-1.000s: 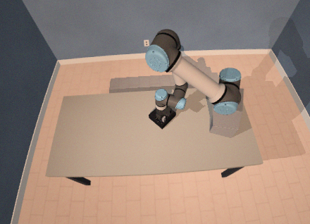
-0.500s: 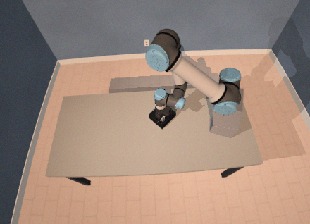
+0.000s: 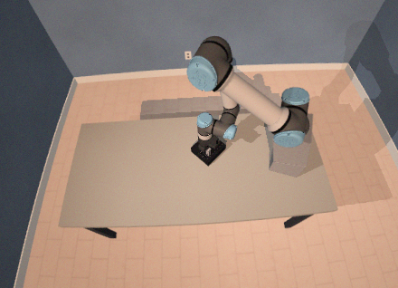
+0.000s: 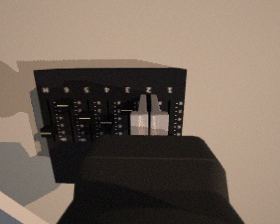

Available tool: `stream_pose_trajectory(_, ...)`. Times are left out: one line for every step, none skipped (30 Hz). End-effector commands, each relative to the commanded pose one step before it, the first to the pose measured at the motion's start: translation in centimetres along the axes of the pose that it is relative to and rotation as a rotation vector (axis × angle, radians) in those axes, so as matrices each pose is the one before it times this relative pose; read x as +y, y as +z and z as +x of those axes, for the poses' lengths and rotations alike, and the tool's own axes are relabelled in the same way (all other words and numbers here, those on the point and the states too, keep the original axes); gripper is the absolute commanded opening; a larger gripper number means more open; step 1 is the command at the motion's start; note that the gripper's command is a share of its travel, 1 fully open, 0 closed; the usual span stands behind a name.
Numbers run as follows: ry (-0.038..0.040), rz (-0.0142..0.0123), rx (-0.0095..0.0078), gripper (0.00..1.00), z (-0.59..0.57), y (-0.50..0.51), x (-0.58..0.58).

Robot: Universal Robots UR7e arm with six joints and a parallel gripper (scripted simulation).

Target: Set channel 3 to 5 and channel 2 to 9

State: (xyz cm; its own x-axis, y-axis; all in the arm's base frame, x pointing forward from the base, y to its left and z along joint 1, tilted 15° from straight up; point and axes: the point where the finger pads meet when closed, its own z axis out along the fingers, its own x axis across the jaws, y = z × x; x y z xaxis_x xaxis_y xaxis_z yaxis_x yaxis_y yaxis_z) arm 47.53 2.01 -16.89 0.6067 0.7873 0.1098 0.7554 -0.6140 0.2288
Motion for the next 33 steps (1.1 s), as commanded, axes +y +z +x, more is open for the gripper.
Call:
stream_pose_trajectory(0.00017, -0.00305, 0.00068, 0.0, 0.029, -0.049, 0.42)
stream_pose_trajectory(0.0, 0.0, 0.0, 0.0, 0.0, 0.0, 0.062)
stream_pose_trajectory(0.0, 0.0, 0.0, 0.0, 0.0, 0.0, 0.062)
stream_pose_trajectory(0.0, 0.0, 0.0, 0.0, 0.0, 0.0, 0.061)
stream_pose_trajectory(0.0, 0.0, 0.0, 0.0, 0.0, 0.0, 0.061)
stream_pose_trajectory(0.0, 0.0, 0.0, 0.0, 0.0, 0.0, 0.061)
stream_pose_trajectory(0.0, 0.0, 0.0, 0.0, 0.0, 0.0, 0.06)
stream_pose_trajectory(0.0, 0.0, 0.0, 0.0, 0.0, 0.0, 0.06)
stream_pose_trajectory(0.0, 0.0, 0.0, 0.0, 0.0, 0.0, 0.06)
stream_pose_trajectory(0.0, 0.0, 0.0, 0.0, 0.0, 0.0, 0.0)
stream_pose_trajectory(0.0, 0.0, 0.0, 0.0, 0.0, 0.0, 0.0)
stream_pose_trajectory(0.0, 0.0, 0.0, 0.0, 0.0, 0.0, 0.059)
stream_pose_trajectory(0.0, 0.0, 0.0, 0.0, 0.0, 0.0, 0.058)
stream_pose_trajectory(0.0, 0.0, 0.0, 0.0, 0.0, 0.0, 0.057)
stream_pose_trajectory(0.0, 0.0, 0.0, 0.0, 0.0, 0.0, 0.056)
stream_pose_trajectory(0.0, 0.0, 0.0, 0.0, 0.0, 0.0, 0.056)
stream_pose_trajectory(0.0, 0.0, 0.0, 0.0, 0.0, 0.0, 0.055)
stream_pose_trajectory(0.0, 0.0, 0.0, 0.0, 0.0, 0.0, 0.054)
stream_pose_trajectory(0.0, 0.0, 0.0, 0.0, 0.0, 0.0, 0.053)
stream_pose_trajectory(0.0, 0.0, 0.0, 0.0, 0.0, 0.0, 0.052)
stream_pose_trajectory(0.0, 0.0, 0.0, 0.0, 0.0, 0.0, 0.051)
stream_pose_trajectory(0.0, 0.0, 0.0, 0.0, 0.0, 0.0, 0.049)
stream_pose_trajectory(0.0, 0.0, 0.0, 0.0, 0.0, 0.0, 0.048)
stream_pose_trajectory(0.0, 0.0, 0.0, 0.0, 0.0, 0.0, 0.047)
stream_pose_trajectory(0.0, 0.0, 0.0, 0.0, 0.0, 0.0, 0.046)
stream_pose_trajectory(0.0, 0.0, 0.0, 0.0, 0.0, 0.0, 0.045)
stream_pose_trajectory(0.0, 0.0, 0.0, 0.0, 0.0, 0.0, 0.0)
stream_pose_trajectory(0.0, 0.0, 0.0, 0.0, 0.0, 0.0, 0.0)
stream_pose_trajectory(0.0, 0.0, 0.0, 0.0, 0.0, 0.0, 0.044)
stream_pose_trajectory(0.0, 0.0, 0.0, 0.0, 0.0, 0.0, 0.042)
stream_pose_trajectory(0.0, 0.0, 0.0, 0.0, 0.0, 0.0, 0.041)
stream_pose_trajectory(0.0, 0.0, 0.0, 0.0, 0.0, 0.0, 0.04)
stream_pose_trajectory(0.0, 0.0, 0.0, 0.0, 0.0, 0.0, 0.038)
